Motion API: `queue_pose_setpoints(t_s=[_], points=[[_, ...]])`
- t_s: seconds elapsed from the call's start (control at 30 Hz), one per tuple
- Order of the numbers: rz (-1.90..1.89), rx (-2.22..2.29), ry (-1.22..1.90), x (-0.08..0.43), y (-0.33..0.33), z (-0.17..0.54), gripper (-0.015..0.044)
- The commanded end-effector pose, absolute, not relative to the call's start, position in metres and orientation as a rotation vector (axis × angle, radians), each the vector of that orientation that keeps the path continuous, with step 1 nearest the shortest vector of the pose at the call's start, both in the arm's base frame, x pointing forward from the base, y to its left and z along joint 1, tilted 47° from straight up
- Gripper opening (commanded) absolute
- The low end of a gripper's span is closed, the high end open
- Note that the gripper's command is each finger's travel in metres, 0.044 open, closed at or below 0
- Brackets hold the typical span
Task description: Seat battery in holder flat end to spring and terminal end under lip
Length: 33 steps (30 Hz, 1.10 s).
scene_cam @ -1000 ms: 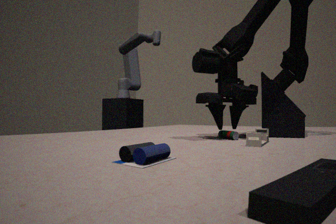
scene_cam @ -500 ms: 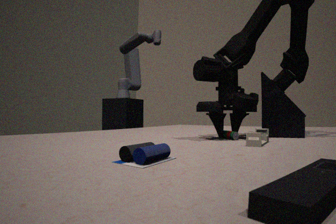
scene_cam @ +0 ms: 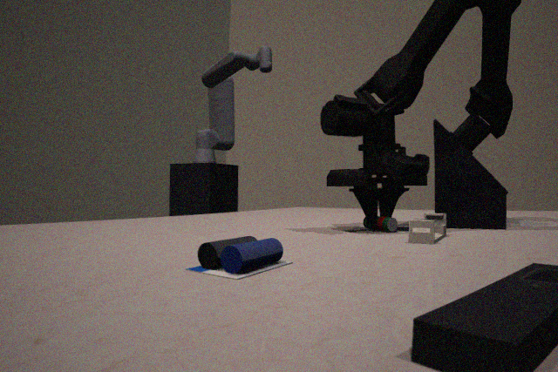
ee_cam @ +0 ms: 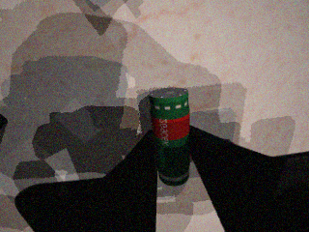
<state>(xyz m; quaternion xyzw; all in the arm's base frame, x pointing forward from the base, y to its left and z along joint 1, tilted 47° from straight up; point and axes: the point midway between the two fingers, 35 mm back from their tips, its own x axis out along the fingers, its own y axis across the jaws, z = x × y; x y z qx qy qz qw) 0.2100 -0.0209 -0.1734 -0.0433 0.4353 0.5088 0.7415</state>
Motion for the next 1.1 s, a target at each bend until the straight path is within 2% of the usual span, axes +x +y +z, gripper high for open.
queue_pose_setpoints(t_s=[0.0,0.3,1.07], points=[[1.108,-0.101,0.952,0.210,-0.035,-0.162,0.0080],[1.096,-0.081,0.966,0.208,-0.056,-0.139,0.0080],[0.626,0.588,1.352,0.278,-0.027,-0.066,0.0080]])
